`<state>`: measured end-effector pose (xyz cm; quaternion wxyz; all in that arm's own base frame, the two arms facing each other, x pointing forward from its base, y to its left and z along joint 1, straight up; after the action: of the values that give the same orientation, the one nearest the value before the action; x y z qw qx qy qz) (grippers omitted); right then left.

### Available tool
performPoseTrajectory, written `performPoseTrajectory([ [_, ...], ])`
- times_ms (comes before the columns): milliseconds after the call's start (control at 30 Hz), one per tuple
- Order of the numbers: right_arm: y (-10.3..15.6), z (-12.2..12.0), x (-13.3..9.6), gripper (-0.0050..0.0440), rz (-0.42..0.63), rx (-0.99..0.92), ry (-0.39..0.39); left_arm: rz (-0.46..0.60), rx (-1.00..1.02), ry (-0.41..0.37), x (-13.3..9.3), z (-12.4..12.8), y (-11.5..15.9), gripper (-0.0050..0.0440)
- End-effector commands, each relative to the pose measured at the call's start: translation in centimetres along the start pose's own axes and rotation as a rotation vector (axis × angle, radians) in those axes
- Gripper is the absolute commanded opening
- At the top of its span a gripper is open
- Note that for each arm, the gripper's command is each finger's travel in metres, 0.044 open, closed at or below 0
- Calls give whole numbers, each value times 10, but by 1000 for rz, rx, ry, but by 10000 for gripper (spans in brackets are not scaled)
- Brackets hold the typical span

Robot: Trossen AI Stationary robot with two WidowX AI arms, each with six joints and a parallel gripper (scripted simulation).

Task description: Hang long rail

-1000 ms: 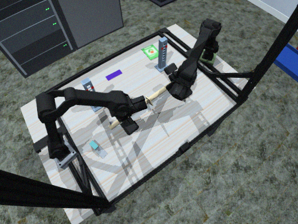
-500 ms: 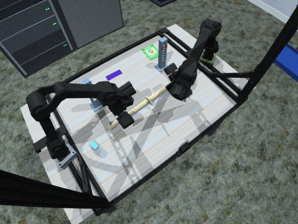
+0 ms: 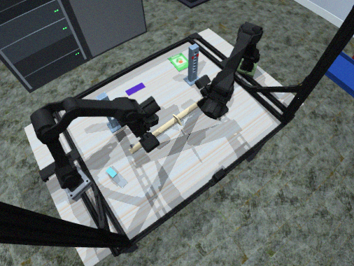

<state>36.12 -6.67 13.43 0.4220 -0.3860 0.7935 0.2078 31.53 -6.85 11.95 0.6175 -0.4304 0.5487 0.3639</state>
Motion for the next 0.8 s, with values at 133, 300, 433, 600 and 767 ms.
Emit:
performPoseTrajectory([
  [133,0,-1,-1,0,-4,0,6,22,3,6,19,-1,5,160],
  [300,0,-1,-1,0,-4,0,6,22,3,6,23,-1,5,160],
  [433,0,-1,-1,0,-4,0,6,22,3,6,23,-1,5,160],
  [600,0,-1,-1,0,-4,0,6,22,3,6,24,-1,4,88],
  [767,0,-1,-1,0,-4,0,6,22,3,6,24,-1,4,40],
])
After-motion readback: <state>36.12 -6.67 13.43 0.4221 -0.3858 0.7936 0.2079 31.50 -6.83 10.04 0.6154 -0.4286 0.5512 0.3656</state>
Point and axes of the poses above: on each arm, the point midway between the two fingers, 35 mm back from their tips, its own x axis out along the fingers, its own z axis across the jaws, y = z × x, the point moved 10 cm from there along -x, back along the fingers, and after that the axes turned 11 degrees about x, right-handed, at the moved point
